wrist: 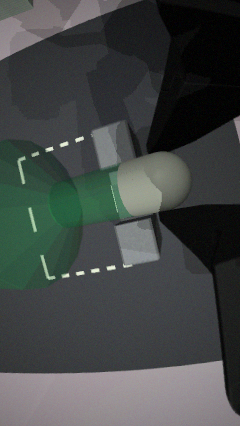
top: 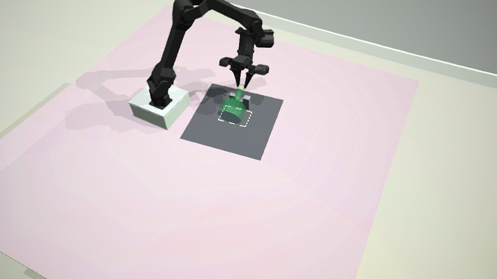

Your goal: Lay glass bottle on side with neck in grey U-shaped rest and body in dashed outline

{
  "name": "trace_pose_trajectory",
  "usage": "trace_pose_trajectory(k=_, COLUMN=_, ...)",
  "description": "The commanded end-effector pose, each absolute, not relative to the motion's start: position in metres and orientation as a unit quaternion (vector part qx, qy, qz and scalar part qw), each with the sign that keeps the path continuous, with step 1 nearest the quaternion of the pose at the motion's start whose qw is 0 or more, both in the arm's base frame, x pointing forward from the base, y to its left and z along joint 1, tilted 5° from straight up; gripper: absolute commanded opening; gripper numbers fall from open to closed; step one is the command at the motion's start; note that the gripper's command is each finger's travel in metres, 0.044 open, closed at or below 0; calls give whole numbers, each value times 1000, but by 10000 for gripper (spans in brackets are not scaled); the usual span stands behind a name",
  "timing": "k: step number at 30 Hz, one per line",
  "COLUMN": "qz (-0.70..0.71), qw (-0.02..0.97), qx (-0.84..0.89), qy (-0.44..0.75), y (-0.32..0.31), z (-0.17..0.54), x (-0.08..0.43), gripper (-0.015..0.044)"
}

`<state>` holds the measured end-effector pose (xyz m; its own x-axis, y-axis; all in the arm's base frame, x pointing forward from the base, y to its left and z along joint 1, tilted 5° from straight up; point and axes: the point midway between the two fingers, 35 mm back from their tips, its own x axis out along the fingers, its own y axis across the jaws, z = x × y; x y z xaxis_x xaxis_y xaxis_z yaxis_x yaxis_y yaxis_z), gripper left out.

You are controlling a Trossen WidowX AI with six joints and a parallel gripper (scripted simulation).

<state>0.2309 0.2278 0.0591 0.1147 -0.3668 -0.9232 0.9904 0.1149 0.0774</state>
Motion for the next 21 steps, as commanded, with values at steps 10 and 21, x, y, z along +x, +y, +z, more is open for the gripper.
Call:
trace_pose_trajectory(k=10, qz=-534, qw=634, qx=395, qy=395, y=233, z=50, x=231, gripper=108)
trace_pose_trajectory(k=21, qz=-532, qw=636, qx=395, qy=396, y=237, z=44, x=230, gripper=108)
